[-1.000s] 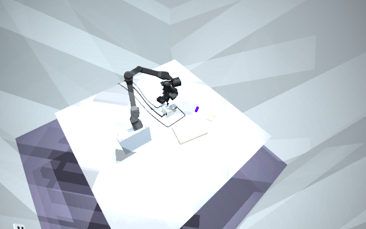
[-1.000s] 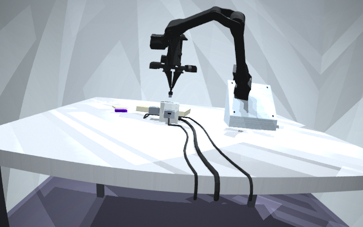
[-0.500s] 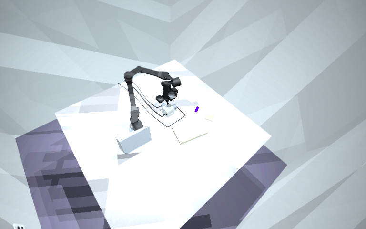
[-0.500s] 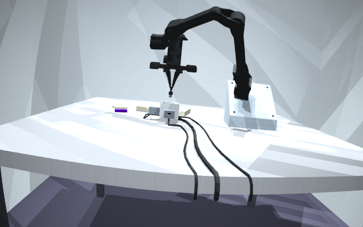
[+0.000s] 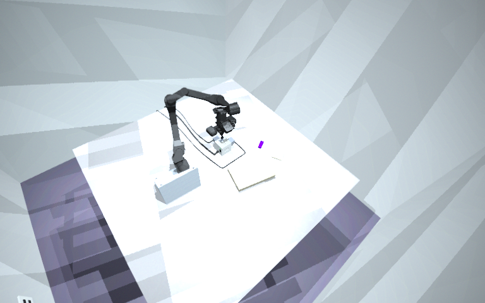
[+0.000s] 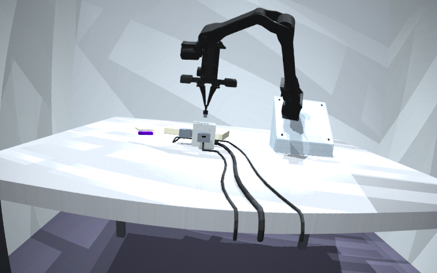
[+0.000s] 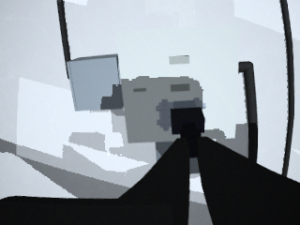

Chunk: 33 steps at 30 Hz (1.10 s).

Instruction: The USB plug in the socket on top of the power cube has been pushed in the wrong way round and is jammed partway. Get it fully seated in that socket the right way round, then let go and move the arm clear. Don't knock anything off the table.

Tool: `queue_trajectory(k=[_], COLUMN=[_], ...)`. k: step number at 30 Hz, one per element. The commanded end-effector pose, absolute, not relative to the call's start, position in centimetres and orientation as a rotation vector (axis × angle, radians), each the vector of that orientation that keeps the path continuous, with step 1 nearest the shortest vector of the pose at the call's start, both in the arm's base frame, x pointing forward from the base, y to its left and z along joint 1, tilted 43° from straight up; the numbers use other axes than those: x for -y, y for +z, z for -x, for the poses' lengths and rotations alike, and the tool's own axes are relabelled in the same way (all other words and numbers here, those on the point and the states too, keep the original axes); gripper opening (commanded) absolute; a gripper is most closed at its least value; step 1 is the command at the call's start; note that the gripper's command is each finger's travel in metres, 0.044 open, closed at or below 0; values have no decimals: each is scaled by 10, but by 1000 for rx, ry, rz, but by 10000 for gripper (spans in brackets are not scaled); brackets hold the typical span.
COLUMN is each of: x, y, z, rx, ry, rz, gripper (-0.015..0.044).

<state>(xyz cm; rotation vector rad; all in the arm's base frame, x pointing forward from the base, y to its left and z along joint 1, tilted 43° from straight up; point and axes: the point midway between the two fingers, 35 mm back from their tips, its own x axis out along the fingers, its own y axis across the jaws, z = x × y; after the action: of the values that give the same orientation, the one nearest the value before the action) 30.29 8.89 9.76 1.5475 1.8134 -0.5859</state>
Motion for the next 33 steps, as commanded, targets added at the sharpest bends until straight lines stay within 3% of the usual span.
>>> queue_trajectory(k=[1,33], x=[-90,-94], y=[97,96], z=[-303,-302], rx=[-1818,-1837], ry=[-580,-564], rz=[-1553,-1570], gripper=[0,0])
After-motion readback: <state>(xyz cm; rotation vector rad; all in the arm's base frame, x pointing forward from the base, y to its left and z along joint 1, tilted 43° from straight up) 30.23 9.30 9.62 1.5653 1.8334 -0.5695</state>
